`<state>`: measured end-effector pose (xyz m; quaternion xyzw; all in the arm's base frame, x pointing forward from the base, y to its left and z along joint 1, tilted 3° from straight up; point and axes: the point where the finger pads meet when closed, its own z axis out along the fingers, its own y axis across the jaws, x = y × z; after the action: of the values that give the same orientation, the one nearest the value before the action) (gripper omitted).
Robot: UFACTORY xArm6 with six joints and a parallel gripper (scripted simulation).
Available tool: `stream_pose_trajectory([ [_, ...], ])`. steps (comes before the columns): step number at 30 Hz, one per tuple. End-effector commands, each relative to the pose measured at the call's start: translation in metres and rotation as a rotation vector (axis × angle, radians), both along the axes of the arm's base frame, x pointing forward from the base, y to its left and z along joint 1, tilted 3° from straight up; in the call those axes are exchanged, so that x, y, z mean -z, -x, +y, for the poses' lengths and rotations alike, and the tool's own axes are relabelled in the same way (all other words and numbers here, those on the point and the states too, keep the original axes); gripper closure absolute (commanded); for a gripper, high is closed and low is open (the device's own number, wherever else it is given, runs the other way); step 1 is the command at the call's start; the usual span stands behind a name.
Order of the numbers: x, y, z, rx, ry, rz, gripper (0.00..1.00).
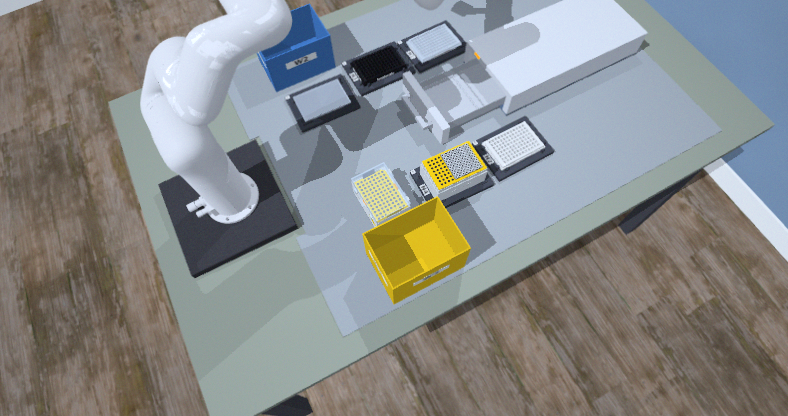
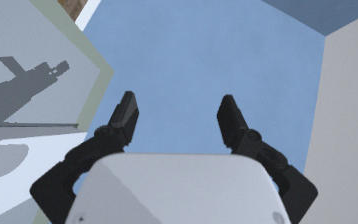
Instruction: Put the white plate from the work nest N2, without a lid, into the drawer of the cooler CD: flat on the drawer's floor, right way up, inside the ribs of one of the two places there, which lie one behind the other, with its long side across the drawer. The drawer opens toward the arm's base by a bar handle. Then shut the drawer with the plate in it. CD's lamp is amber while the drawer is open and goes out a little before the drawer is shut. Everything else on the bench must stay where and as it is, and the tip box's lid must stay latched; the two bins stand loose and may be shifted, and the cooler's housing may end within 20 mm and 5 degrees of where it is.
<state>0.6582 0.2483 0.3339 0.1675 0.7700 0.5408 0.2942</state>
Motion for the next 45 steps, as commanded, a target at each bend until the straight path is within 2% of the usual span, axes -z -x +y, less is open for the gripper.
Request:
stream_pose_trajectory([
  [1, -0.003, 0.000, 0.000, 0.000, -0.001, -0.005, 0.00],
  [17, -0.003, 0.000, 0.000, 0.000, -0.001, -0.005, 0.00],
  [31, -0.024, -0.044, -0.045, 0.332, -0.110, 0.119, 0.00],
  [34, -0.025, -0.045, -0.047, 0.332, -0.110, 0.119, 0.00],
  [45, -0.030, -0.065, -0.094, 0.605, -0.218, 0.244, 0.00],
])
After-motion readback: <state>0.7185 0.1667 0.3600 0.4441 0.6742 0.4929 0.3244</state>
